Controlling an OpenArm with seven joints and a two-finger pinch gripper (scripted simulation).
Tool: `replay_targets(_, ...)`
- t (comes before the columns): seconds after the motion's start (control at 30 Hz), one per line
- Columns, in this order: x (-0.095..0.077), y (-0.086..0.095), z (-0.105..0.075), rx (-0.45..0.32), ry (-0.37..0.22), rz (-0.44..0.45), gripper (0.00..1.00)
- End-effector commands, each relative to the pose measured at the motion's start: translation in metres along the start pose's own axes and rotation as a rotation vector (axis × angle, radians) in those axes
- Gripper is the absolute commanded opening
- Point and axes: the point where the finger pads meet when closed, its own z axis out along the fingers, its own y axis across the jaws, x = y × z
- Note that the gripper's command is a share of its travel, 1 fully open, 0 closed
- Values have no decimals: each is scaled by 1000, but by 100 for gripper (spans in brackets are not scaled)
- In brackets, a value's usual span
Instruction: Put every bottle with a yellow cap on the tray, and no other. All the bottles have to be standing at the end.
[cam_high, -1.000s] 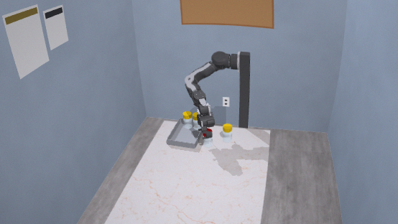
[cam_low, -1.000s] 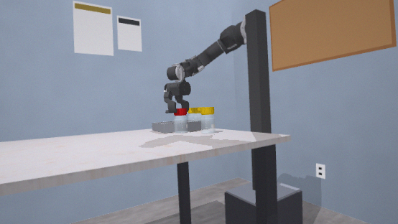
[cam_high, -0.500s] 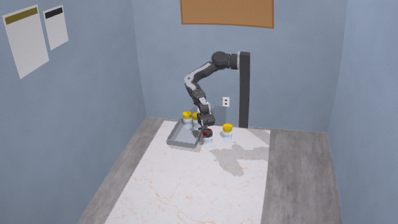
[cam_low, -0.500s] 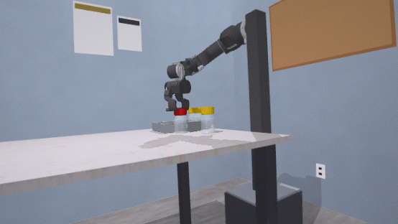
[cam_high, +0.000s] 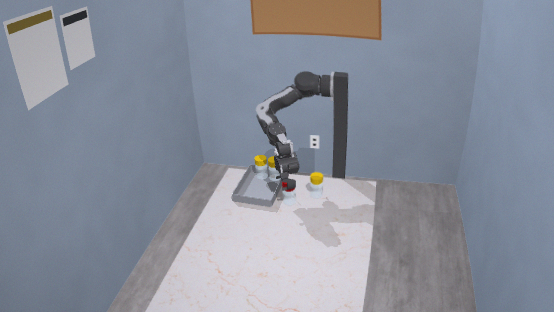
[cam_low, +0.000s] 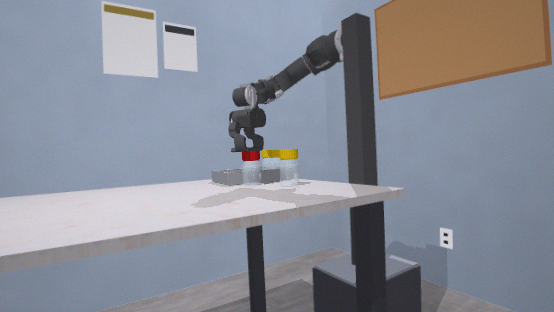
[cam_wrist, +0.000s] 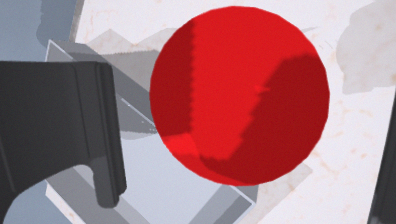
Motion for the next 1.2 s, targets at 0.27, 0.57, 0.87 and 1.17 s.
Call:
replay_targets(0.27,-3,3,-11,-8,-5,11,52)
replay_targets(0.57,-2,2,-39,-7,-3,8,52)
replay_targets(0.87,-2,2,-59,-8,-4,8,52)
replay_targets(1.17,-2,2,-75,-7,-4,9,52)
